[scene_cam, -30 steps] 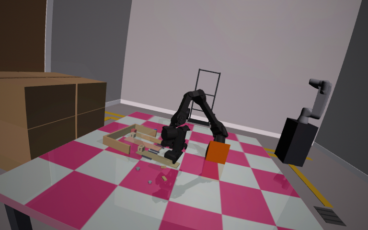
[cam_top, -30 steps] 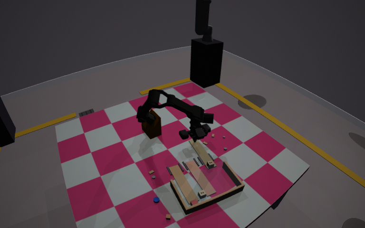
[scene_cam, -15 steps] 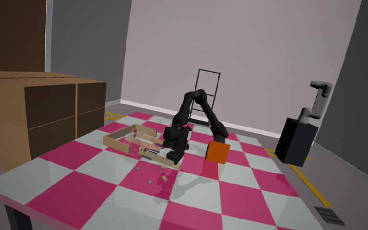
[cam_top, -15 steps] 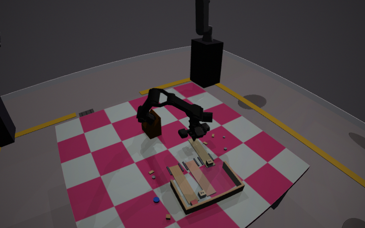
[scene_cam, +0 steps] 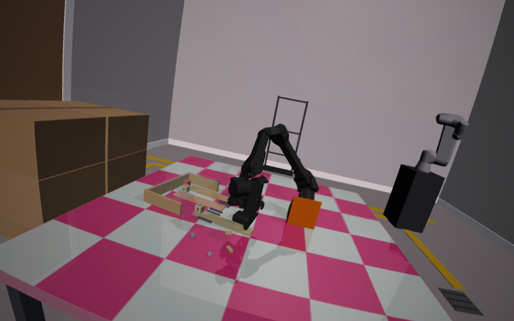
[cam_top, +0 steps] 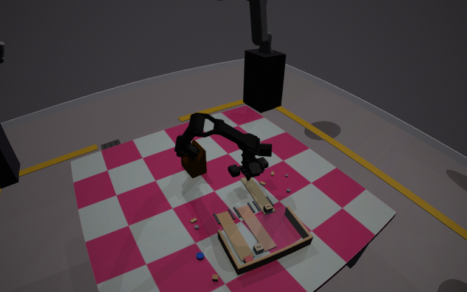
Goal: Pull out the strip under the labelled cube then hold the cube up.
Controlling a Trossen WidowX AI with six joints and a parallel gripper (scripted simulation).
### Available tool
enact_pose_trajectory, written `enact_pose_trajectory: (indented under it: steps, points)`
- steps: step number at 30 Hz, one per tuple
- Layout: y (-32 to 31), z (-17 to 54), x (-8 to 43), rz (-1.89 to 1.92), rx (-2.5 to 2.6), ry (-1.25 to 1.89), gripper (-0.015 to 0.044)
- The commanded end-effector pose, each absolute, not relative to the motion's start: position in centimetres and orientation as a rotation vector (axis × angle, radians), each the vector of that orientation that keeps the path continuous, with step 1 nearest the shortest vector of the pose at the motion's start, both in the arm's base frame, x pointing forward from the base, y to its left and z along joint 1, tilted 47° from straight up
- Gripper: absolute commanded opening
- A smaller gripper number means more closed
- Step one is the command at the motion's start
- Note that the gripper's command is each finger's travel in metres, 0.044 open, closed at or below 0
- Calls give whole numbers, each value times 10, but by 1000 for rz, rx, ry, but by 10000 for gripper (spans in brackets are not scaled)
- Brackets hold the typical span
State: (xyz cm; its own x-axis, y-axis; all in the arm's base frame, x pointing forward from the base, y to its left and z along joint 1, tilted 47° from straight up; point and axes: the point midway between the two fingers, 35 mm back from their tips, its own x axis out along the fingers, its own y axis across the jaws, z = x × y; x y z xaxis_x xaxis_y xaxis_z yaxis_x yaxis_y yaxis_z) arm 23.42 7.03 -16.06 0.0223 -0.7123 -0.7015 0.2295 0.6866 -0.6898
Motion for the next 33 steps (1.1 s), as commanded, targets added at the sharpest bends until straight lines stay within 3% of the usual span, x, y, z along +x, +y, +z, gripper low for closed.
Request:
enact_pose_trajectory:
  steps: [1,22,33]
  points:
    - [65,-162,225,-779,-451,1390,0]
    - [65,-162,225,-779,-451,1390,0]
    - [101,-131,234,-778,-449,1391,0]
